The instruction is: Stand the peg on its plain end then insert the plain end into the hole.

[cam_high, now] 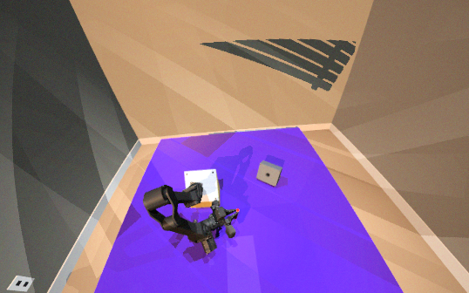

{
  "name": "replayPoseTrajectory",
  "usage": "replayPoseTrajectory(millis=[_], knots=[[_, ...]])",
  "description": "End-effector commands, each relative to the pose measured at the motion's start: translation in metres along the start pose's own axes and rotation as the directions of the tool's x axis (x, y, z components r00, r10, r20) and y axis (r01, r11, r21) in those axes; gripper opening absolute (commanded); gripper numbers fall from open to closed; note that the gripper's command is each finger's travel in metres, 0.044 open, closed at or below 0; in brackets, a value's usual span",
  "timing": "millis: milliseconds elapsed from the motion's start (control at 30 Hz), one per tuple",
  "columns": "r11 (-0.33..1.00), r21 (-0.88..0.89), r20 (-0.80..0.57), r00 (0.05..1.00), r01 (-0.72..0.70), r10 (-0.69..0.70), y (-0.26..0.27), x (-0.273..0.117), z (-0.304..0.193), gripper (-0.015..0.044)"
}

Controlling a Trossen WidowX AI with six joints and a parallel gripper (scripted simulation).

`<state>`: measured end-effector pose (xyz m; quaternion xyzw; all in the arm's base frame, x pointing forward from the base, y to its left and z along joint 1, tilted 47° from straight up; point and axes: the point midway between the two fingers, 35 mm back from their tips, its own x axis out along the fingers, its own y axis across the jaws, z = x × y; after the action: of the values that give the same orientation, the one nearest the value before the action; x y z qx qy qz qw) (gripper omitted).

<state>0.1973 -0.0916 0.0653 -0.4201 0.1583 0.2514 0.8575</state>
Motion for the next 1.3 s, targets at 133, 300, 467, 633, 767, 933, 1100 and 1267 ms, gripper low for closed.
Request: replayPoseTrajectory(millis=[133,300,467,633,767,933,1100,1267], knots=[[1.0,0.001,0.004,1.0,0.001,-0.001,0.0003,-0.0017,-0.002,0.0051],[1.0,0.001,0.011,1.0,0.001,-0.002,0.0006,-0.0024,-0.0024,0.0051],[1.0,0.002,0.017,1.0,0.003,-0.003,0.0009,-0.0031,-0.0028,0.0051],[1.0,0.003,0.023,1.0,0.004,-0.004,0.0012,-0.0038,-0.0031,0.0051],[1.0,0.004,0.028,1.0,0.005,-0.005,0.0014,-0.0044,-0.0034,0.0051],[1.0,0.005,0.035,0.999,0.006,-0.006,0.0017,-0.0051,-0.0038,0.0051],[1.0,0.006,0.041,0.999,0.007,-0.008,0.002,-0.0057,-0.0041,0.0051],[1.0,0.008,0.047,0.999,0.009,-0.009,0.0022,-0.0064,-0.0045,0.0051]])
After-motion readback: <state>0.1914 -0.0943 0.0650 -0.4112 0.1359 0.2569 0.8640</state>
